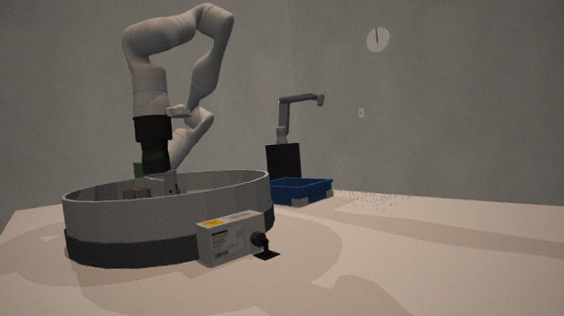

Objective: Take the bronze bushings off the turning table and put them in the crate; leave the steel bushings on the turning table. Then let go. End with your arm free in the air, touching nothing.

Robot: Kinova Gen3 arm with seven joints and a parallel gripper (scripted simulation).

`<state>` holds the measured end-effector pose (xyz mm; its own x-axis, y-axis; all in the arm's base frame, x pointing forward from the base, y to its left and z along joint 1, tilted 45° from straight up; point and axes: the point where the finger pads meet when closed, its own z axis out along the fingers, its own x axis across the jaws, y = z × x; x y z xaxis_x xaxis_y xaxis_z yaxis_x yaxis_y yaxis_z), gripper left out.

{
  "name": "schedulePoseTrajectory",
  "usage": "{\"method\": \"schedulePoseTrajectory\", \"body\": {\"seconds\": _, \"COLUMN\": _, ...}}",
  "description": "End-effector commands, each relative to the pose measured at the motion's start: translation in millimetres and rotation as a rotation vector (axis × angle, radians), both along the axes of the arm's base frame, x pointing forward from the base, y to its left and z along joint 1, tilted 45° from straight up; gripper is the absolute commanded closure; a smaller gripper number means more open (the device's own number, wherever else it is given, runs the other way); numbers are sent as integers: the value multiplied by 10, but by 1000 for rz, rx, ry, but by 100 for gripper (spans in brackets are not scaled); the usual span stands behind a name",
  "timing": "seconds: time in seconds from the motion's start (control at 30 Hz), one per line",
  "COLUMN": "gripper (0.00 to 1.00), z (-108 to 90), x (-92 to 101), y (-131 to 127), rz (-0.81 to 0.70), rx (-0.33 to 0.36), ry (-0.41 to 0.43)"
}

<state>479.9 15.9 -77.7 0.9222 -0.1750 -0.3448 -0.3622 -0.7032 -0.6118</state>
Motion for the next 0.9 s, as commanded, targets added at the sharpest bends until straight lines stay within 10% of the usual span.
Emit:
{"method": "schedulePoseTrajectory", "body": {"seconds": 0.0, "gripper": 58, "z": 6, "x": 7, "y": -11, "rz": -1, "rx": -1, "ry": -2}}
{"method": "schedulePoseTrajectory", "body": {"seconds": 0.87, "gripper": 58, "z": 84, "x": 22, "y": -86, "rz": -1, "rx": -1, "ry": -2}}
